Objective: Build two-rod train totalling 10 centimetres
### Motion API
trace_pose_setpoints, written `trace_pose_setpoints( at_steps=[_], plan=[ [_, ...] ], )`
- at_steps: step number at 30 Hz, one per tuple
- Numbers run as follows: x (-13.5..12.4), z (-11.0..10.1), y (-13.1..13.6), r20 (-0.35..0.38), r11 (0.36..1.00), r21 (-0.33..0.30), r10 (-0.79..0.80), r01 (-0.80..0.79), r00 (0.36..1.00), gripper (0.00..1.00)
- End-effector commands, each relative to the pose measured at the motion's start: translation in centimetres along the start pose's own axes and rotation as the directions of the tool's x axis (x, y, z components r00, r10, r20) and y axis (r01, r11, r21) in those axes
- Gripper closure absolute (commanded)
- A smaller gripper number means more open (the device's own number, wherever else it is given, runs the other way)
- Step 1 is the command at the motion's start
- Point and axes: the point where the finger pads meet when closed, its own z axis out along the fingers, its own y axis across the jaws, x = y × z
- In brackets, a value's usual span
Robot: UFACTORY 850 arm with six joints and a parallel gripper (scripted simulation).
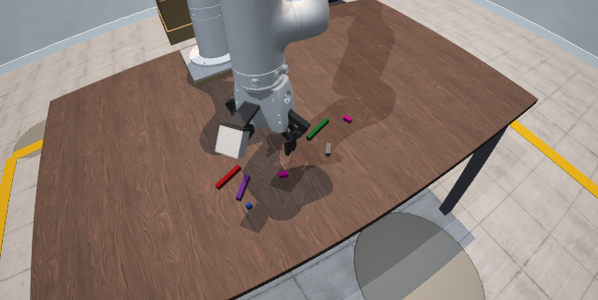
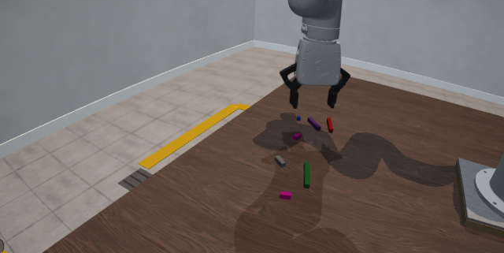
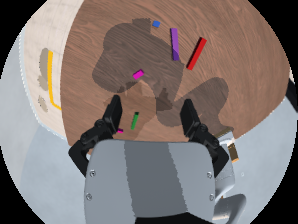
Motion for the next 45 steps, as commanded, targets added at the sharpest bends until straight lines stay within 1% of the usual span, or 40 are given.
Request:
trace_pose_setpoints(
  at_steps=[1,2,4,8,9,10,45],
  plan=[
    [1.7,0.1,1.6,-0.002,0.999,0.002,0.050,-0.050,0.999,0.00],
    [3.3,0.4,3.7,-0.002,0.994,0.002,0.113,-0.113,0.994,0.00],
    [3.9,0.5,4.7,-0.002,0.990,0.002,0.139,-0.139,0.990,0.00],
    [5.9,0.9,7.9,-0.001,0.973,0.002,0.229,-0.229,0.973,0.00],
    [6.0,1.0,8.1,-0.001,0.973,0.002,0.232,-0.232,0.973,0.00],
    [6.0,1.0,8.1,-0.001,0.973,0.002,0.232,-0.232,0.973,0.76],
    [6.0,1.0,8.1,-0.001,0.973,0.002,0.232,-0.232,0.973,0.76]
  ],
)
